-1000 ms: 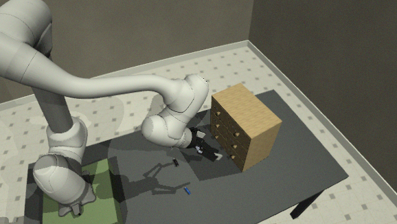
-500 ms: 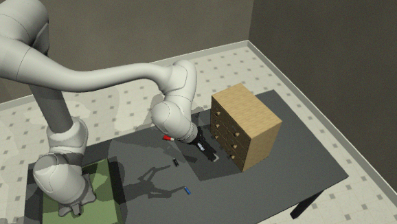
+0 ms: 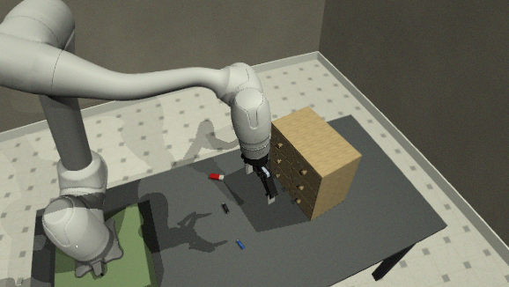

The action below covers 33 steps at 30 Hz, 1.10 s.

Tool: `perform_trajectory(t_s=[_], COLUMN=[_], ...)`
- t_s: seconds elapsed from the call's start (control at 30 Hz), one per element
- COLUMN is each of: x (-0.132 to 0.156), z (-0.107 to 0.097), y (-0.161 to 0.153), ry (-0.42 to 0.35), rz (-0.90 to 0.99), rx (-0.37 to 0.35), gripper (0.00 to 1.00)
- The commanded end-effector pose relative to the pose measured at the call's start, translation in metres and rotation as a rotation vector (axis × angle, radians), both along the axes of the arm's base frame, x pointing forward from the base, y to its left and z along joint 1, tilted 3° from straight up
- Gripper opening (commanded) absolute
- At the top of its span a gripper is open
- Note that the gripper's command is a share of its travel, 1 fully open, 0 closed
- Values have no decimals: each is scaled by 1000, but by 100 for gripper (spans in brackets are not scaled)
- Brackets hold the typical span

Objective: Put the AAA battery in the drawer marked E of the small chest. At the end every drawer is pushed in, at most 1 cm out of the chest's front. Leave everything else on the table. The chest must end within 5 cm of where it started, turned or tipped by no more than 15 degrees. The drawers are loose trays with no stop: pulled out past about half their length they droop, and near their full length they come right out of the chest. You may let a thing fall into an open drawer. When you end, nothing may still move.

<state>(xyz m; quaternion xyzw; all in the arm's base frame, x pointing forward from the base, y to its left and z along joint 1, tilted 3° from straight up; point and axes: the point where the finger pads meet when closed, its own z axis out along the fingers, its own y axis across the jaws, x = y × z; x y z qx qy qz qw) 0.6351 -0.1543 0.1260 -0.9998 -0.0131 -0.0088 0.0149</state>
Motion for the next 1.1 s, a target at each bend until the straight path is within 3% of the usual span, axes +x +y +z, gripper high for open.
perform_trajectory(t_s=[0.0,0.27,1.07], x=[-2,-5,-5], z=[2,5,5], y=[1,1,1], ry=[33,68,70], rz=[1,2,2], rx=[1,0,0], gripper=[100,100,100])
